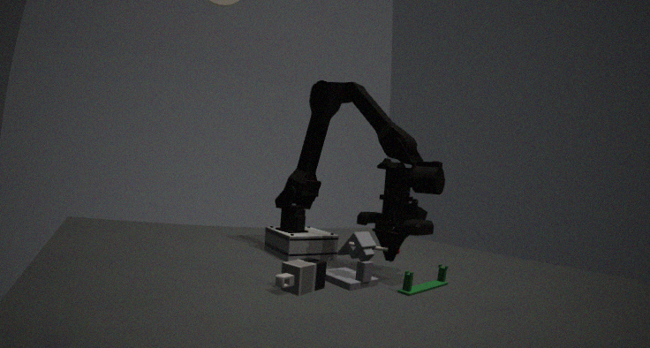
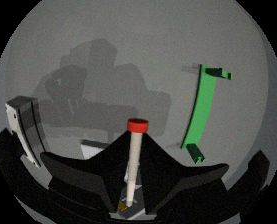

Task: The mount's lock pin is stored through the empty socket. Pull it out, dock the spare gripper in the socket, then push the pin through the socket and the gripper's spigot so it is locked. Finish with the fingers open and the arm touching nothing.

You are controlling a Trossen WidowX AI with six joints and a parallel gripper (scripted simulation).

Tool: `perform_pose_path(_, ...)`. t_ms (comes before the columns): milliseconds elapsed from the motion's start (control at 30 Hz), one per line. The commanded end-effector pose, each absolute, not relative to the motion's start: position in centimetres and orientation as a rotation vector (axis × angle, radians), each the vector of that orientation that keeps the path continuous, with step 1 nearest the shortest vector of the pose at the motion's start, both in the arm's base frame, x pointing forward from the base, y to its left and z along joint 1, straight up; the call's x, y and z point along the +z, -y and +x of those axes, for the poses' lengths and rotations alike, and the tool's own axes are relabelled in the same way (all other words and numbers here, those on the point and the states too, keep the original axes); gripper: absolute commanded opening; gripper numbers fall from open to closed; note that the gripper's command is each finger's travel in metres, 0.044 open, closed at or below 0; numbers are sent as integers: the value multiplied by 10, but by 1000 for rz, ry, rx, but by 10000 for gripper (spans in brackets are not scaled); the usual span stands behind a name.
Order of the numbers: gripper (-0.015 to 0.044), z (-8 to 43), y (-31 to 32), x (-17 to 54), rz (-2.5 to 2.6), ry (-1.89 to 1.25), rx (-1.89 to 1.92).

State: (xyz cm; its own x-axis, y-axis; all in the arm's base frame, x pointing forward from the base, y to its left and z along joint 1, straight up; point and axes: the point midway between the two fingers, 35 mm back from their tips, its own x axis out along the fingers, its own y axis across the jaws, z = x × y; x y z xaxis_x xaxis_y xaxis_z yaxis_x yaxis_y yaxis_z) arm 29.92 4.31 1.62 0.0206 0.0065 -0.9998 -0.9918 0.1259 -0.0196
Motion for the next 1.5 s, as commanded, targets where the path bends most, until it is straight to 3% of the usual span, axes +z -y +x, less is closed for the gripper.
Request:
perform_pose_path(0, 0, 299, -42, 16, -1126, -1246, 1107)
perform_pose_path(1467, 0, 303, -65, 34, -983, -1095, 1211)
